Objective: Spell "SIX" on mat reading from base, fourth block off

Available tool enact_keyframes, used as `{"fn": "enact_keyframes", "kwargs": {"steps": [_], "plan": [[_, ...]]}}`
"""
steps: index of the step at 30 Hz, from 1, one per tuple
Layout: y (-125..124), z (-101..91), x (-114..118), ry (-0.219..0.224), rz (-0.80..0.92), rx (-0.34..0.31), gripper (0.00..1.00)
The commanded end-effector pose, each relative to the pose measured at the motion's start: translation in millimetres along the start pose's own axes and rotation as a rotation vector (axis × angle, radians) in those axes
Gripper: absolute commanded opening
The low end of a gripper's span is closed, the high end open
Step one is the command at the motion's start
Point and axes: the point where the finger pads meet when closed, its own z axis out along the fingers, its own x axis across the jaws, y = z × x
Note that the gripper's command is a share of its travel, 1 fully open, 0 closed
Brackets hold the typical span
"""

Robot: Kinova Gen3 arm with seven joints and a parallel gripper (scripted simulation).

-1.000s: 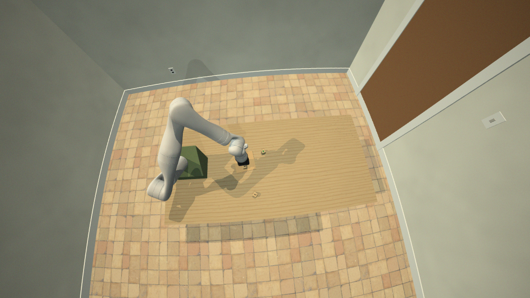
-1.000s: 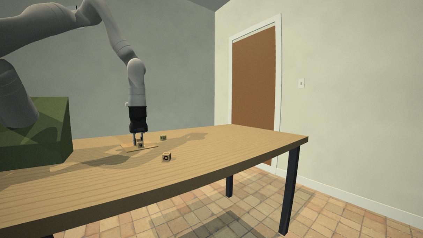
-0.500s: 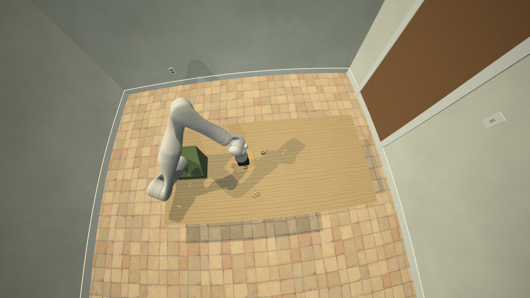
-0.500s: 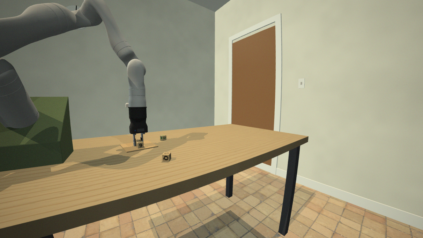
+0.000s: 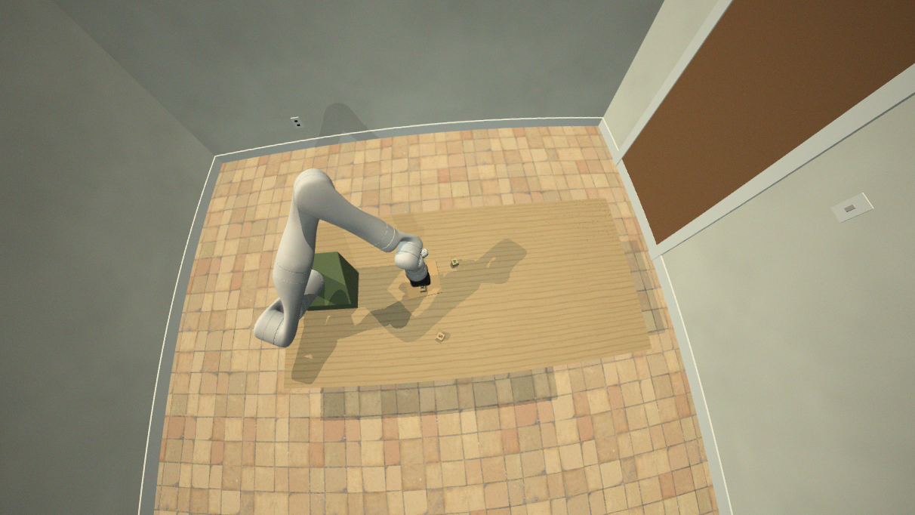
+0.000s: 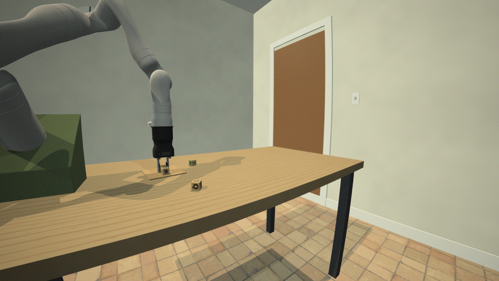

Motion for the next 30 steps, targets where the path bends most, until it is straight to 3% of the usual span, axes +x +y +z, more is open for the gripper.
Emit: {"fn": "enact_keyframes", "kwargs": {"steps": [1, 21, 25, 30], "plan": [[-0.3, -0.8, 0.6, 0.002, 0.0, 0.001, 0.49], [-0.3, -0.8, 0.6, 0.002, 0.0, 0.001, 0.49], [-0.3, -0.8, 0.6, 0.002, 0.0, 0.001, 0.61], [-0.3, -0.8, 0.6, 0.002, 0.0, 0.001, 0.67]]}}
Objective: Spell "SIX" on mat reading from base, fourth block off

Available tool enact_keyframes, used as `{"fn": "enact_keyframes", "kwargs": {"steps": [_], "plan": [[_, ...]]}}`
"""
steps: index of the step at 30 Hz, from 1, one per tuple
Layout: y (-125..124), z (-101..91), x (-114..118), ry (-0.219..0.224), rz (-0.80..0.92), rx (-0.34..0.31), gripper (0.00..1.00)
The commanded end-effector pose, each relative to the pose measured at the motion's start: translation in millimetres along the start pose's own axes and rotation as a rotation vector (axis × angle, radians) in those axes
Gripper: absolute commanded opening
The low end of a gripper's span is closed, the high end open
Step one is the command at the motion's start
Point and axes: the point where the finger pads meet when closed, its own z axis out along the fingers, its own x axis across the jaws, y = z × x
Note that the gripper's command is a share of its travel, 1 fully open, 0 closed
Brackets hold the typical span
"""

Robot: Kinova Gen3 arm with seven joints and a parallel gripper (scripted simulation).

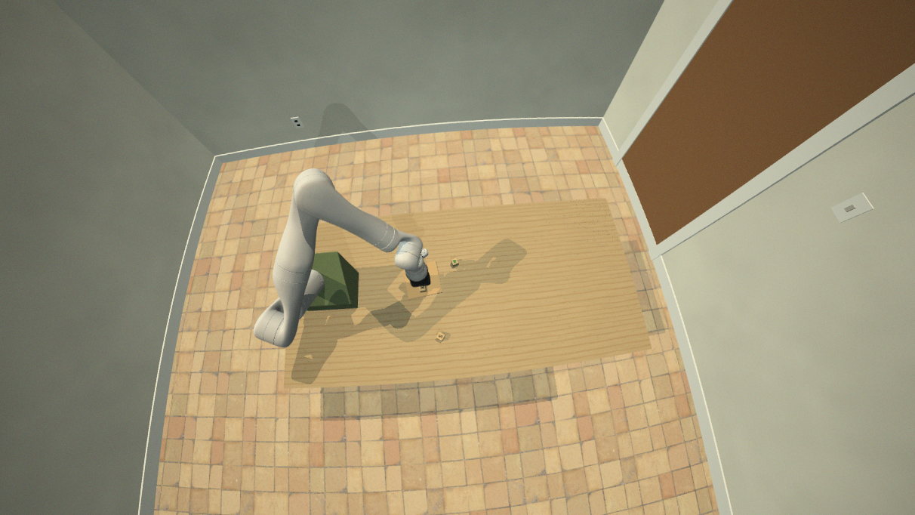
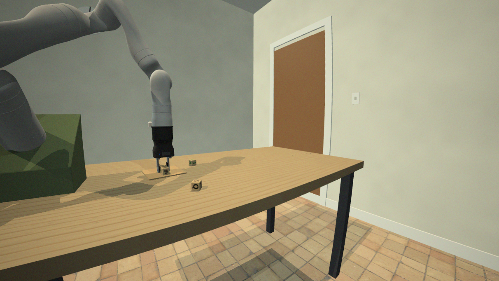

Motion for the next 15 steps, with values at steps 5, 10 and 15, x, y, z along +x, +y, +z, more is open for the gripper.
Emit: {"fn": "enact_keyframes", "kwargs": {"steps": [5, 10, 15], "plan": [[-0.3, -0.7, 0.6, 0.002, 0.0, 0.001, 0.79], [-0.3, -0.7, 0.6, 0.002, 0.0, 0.001, 0.79], [-0.3, -0.8, 0.6, 0.002, 0.0, 0.001, 0.79]]}}
